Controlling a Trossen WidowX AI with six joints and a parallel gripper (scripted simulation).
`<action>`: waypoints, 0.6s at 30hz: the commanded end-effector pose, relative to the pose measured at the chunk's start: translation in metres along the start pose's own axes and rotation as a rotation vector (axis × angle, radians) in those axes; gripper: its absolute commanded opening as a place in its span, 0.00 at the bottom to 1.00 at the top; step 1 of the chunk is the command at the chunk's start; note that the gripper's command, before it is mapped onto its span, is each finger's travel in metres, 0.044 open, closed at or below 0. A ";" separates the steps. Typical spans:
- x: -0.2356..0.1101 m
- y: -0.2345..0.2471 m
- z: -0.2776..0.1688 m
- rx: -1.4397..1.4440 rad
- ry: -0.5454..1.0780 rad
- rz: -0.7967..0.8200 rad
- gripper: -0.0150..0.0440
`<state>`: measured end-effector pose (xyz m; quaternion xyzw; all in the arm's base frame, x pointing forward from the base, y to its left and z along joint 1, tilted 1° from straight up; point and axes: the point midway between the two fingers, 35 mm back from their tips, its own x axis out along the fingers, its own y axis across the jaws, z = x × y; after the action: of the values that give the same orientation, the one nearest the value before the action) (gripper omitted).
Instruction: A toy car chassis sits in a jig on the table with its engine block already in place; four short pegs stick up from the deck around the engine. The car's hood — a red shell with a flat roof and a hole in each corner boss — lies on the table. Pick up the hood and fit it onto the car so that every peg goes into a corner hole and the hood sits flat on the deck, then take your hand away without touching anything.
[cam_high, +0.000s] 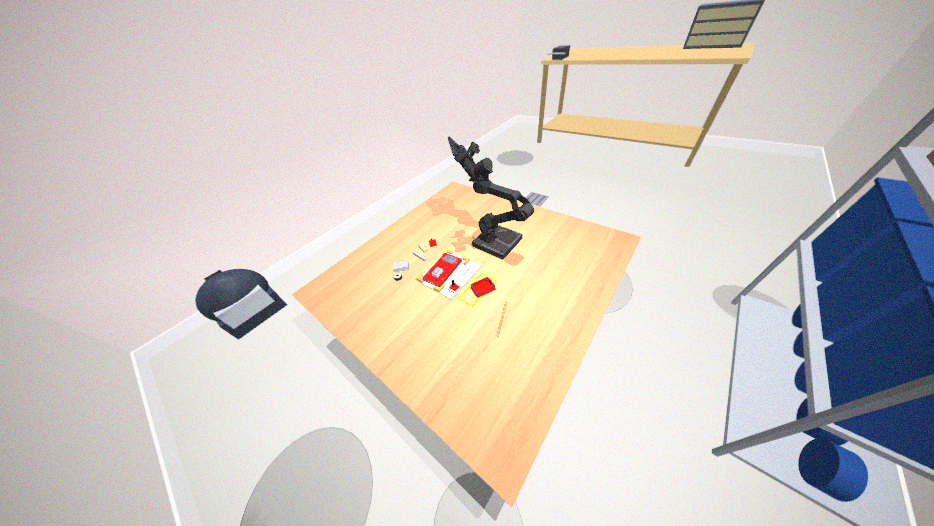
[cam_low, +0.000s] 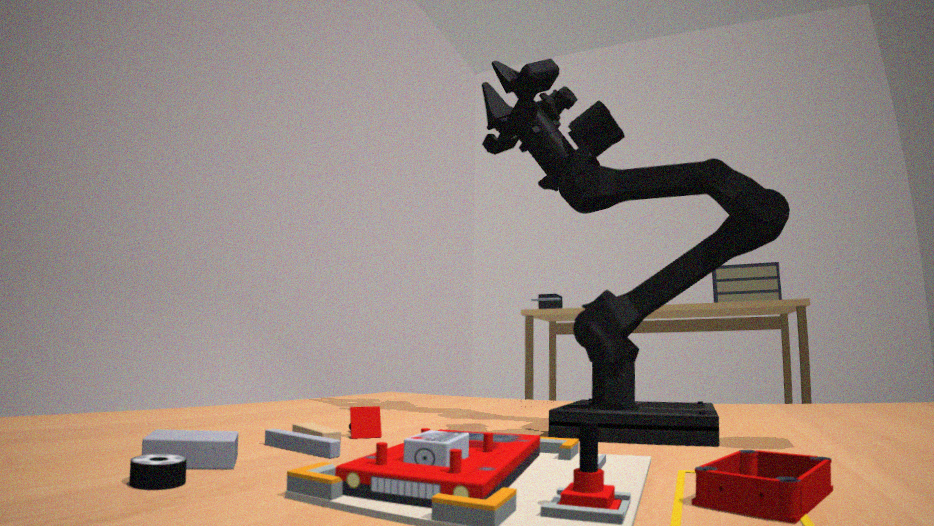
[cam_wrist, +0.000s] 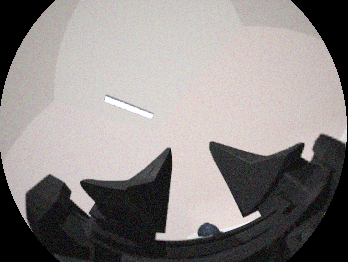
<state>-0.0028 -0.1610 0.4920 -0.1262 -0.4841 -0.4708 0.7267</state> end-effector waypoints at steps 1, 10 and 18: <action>0.001 0.000 -0.001 0.008 0.005 -0.002 0.67; 0.024 -0.007 -0.093 0.330 0.321 -0.101 1.00; 0.011 0.030 -0.201 0.540 0.728 -0.161 1.00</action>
<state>0.1114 -0.2743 0.4222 0.2332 -0.3492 -0.4104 0.8095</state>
